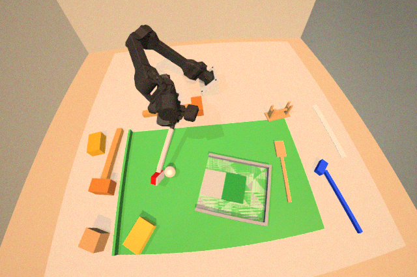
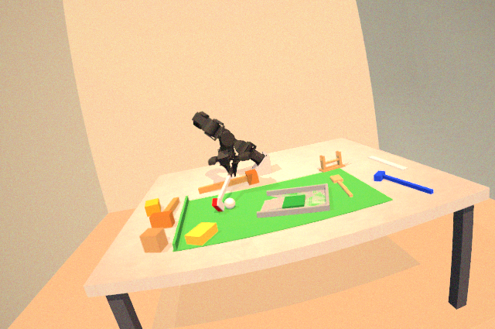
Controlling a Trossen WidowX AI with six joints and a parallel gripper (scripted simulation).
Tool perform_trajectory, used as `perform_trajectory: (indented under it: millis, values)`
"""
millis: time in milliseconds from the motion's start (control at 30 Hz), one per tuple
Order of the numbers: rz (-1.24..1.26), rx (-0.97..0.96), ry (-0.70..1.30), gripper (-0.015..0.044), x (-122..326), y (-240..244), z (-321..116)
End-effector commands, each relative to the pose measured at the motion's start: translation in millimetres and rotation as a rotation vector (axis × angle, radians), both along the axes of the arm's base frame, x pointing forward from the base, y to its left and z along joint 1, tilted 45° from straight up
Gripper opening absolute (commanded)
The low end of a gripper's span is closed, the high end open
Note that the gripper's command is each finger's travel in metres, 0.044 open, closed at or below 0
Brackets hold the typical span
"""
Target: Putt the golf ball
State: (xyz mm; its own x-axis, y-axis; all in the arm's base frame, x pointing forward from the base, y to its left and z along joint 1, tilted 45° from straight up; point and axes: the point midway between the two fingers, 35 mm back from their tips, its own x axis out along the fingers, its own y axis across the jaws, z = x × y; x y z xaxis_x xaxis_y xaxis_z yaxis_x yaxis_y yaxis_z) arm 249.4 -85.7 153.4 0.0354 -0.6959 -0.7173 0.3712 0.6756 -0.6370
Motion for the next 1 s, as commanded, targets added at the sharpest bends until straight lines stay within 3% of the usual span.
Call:
perform_trajectory:
  millis: [0, 300, 733, 967]
  values:
    - [0.013, -0.001, 0.008, 0.0, 15.5, 46.3, -42.5]
    - [0.014, -0.003, 0.007, 0.0, 17.0, 56.9, -46.1]
    - [0.014, -0.002, 0.008, 0.0, 14.7, 95.2, -7.4]
    - [0.016, -0.004, 0.014, 0.0, 15.1, 89.1, -13.6]
